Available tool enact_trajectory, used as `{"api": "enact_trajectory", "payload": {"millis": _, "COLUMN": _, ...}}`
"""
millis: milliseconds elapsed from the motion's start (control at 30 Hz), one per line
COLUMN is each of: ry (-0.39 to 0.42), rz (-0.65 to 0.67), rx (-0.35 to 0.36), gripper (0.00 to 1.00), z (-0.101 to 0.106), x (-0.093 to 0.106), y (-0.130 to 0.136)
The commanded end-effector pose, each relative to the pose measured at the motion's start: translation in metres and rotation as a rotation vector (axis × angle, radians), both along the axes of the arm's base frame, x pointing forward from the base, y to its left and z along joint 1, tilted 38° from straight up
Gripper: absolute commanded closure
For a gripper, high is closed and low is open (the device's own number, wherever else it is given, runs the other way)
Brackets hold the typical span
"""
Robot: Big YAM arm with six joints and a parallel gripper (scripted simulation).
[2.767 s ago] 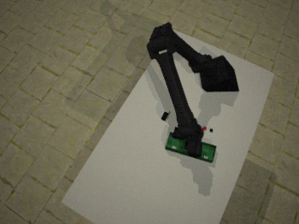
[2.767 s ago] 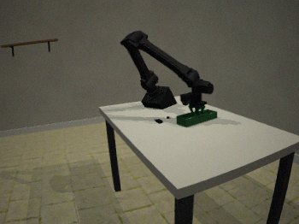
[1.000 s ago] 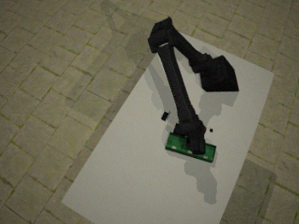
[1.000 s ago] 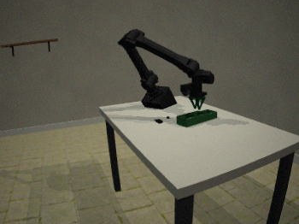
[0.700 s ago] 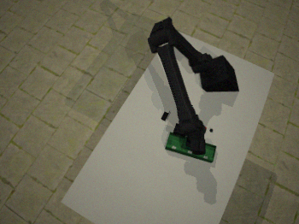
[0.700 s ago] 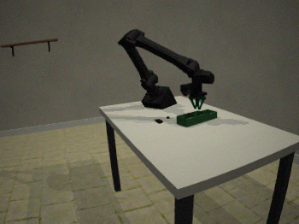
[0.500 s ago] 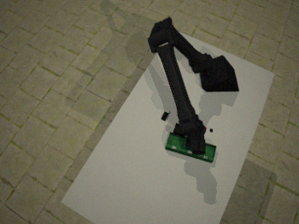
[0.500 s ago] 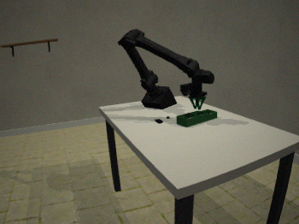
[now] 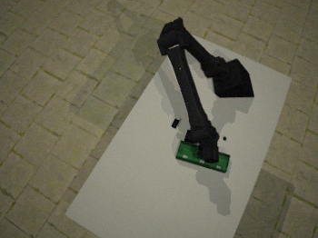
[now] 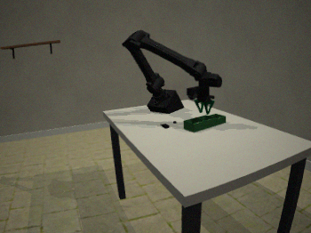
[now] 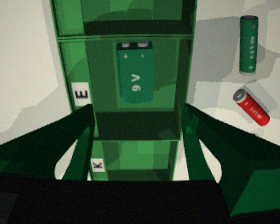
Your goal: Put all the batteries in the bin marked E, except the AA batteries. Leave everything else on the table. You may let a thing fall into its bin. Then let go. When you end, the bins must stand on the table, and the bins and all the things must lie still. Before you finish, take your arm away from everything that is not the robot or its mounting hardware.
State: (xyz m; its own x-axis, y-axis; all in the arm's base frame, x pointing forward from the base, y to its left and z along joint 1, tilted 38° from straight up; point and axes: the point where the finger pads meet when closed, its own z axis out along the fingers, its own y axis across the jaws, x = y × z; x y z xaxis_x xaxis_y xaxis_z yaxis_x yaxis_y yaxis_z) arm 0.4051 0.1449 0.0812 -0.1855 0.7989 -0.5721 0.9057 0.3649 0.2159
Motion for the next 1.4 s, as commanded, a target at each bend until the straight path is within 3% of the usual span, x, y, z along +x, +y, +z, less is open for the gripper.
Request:
{"api": "enact_trajectory", "payload": {"millis": 0, "ry": -0.052, "rz": 0.015, "rx": 0.032, "gripper": 0.0, "z": 0.031, "x": 0.004, "y": 0.023}}
{"api": "enact_trajectory", "payload": {"millis": 133, "ry": -0.036, "rz": 0.015, "rx": 0.021, "gripper": 0.0, "z": 0.03, "x": 0.001, "y": 0.026}}
{"api": "enact_trajectory", "payload": {"millis": 233, "ry": -0.052, "rz": 0.015, "rx": 0.034, "gripper": 0.0, "z": 0.047, "x": -0.004, "y": 0.032}}
{"api": "enact_trajectory", "payload": {"millis": 467, "ry": -0.036, "rz": 0.015, "rx": 0.024, "gripper": 0.0, "z": 0.062, "x": -0.016, "y": 0.046}}
{"api": "enact_trajectory", "payload": {"millis": 600, "ry": -0.051, "rz": 0.015, "rx": 0.039, "gripper": 0.0, "z": 0.083, "x": -0.023, "y": 0.053}}
{"api": "enact_trajectory", "payload": {"millis": 700, "ry": -0.027, "rz": 0.015, "rx": 0.018, "gripper": 0.0, "z": 0.074, "x": -0.024, "y": 0.055}}
{"api": "enact_trajectory", "payload": {"millis": 867, "ry": -0.048, "rz": 0.015, "rx": 0.041, "gripper": 0.0, "z": 0.102, "x": -0.033, "y": 0.064}}
{"api": "enact_trajectory", "payload": {"millis": 1033, "ry": -0.032, "rz": 0.015, "rx": 0.03, "gripper": 0.0, "z": 0.11, "x": -0.041, "y": 0.074}}
{"api": "enact_trajectory", "payload": {"millis": 1167, "ry": -0.042, "rz": 0.015, "rx": 0.041, "gripper": 0.0, "z": 0.128, "x": -0.049, "y": 0.081}}
{"api": "enact_trajectory", "payload": {"millis": 1367, "ry": -0.019, "rz": 0.026, "rx": 0.019, "gripper": 0.0, "z": 0.126, "x": -0.05, "y": 0.087}}
